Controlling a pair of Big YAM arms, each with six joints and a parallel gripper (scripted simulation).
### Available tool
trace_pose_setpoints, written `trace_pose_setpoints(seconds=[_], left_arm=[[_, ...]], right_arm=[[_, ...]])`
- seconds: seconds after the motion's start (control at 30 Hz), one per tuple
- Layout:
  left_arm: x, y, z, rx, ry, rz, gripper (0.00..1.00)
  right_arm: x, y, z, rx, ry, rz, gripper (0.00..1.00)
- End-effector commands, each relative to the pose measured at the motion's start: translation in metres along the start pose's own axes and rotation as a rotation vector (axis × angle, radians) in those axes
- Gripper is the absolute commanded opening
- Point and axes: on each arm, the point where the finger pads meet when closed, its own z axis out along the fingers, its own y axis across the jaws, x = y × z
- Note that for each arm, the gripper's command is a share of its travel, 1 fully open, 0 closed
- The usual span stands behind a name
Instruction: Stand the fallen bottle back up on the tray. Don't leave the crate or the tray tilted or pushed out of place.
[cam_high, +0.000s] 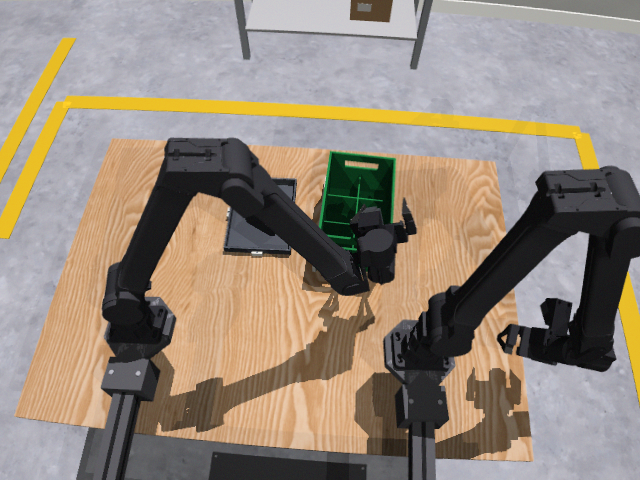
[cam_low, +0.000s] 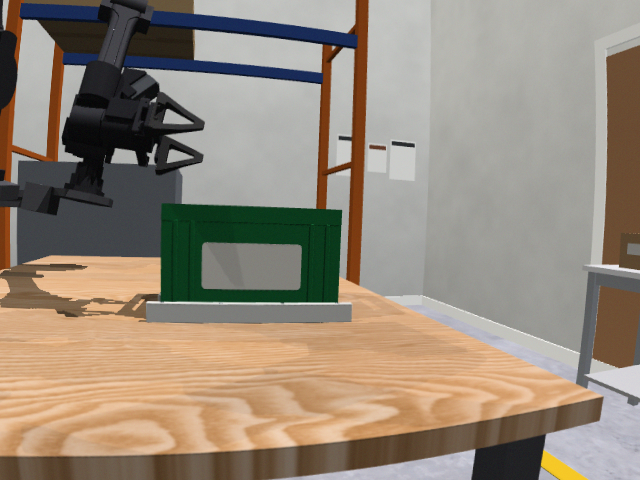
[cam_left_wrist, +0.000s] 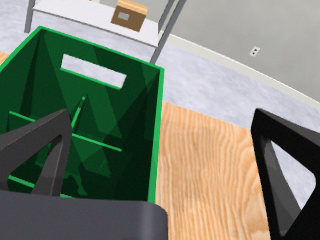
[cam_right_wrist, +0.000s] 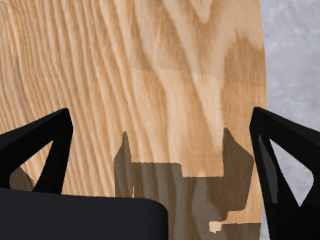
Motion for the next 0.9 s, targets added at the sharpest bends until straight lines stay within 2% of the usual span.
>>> trace_pose_setpoints(seconds=[0.0,0.1,0.23,0.33,0.43,0.5,0.53,0.67,0.77,0.87], left_arm=[[-0.007,0.000,0.004,-0.007,-0.002,0.011,1.00],[-0.017,0.014,0.024,-0.019,0.007,0.087,1.00],[-0.028,0.047,0.070,-0.012,0.058,0.255,1.00],[-0.036,0.085,0.110,0.012,0.138,0.388,1.00],[-0.045,0.133,0.144,0.036,0.244,0.505,1.00],[-0.045,0.133,0.144,0.036,0.244,0.505,1.00],[-0.052,0.144,0.157,0.043,0.273,0.528,1.00],[-0.053,0.223,0.168,0.068,0.457,0.622,1.00],[-0.052,0.261,0.164,0.087,0.562,0.639,1.00],[-0.049,0.295,0.154,0.107,0.663,0.638,1.00]], right_arm=[[-0.003,-0.002,-0.001,0.006,0.001,0.003,1.00],[-0.014,-0.002,0.000,0.019,0.018,0.001,1.00],[-0.041,0.004,0.009,0.021,0.064,-0.024,1.00],[-0.074,0.010,0.017,0.038,0.109,-0.094,1.00],[-0.110,0.030,0.030,0.055,0.152,-0.178,1.00],[-0.110,0.030,0.030,0.055,0.152,-0.178,1.00],[-0.128,0.034,0.033,0.072,0.156,-0.210,1.00],[-0.179,0.076,0.047,0.116,0.169,-0.318,1.00],[-0.216,0.109,0.054,0.146,0.145,-0.400,1.00],[-0.241,0.155,0.061,0.162,0.112,-0.474,1.00]])
